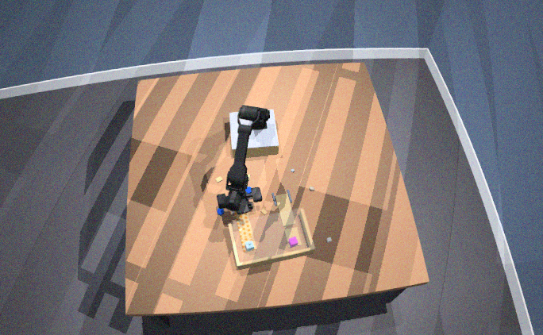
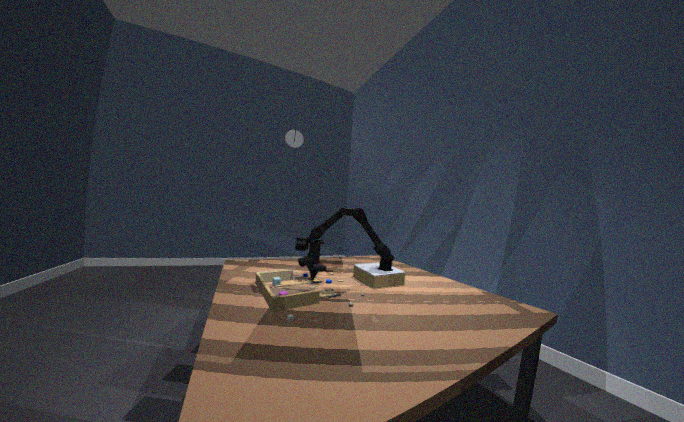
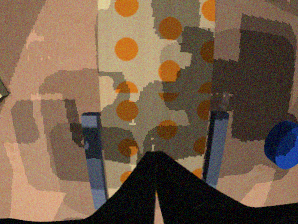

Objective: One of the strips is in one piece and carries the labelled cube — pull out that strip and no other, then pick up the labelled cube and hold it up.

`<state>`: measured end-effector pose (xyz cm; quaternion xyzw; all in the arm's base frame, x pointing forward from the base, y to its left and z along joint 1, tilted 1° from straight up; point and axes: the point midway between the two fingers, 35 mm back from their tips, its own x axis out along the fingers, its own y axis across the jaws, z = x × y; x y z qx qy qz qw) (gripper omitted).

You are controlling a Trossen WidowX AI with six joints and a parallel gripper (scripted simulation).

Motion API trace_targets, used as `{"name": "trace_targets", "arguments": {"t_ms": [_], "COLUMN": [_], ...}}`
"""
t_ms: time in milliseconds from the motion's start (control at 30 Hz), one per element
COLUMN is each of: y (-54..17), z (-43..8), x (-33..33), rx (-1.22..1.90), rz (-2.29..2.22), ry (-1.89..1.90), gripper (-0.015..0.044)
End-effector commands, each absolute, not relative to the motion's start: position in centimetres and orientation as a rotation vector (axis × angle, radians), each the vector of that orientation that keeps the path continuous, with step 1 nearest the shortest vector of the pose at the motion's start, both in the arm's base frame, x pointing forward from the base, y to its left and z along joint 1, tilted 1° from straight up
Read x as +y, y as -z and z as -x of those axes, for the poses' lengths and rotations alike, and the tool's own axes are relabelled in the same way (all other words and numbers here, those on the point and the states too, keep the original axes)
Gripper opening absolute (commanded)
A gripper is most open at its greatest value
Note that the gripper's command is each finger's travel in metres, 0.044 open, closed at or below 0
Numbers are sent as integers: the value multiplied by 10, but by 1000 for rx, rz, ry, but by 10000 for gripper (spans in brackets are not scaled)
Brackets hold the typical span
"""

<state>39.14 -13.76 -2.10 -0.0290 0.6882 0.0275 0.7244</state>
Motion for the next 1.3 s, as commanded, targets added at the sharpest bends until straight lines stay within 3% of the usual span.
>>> {"name": "trace_targets", "arguments": {"t_ms": [0, 1267], "y": [24, 29], "z": [-383, -323], "x": [-138, -143], "rx": [1531, 1536], "rz": [66, 66], "ry": [-65, -65], "gripper": [0, 0]}}
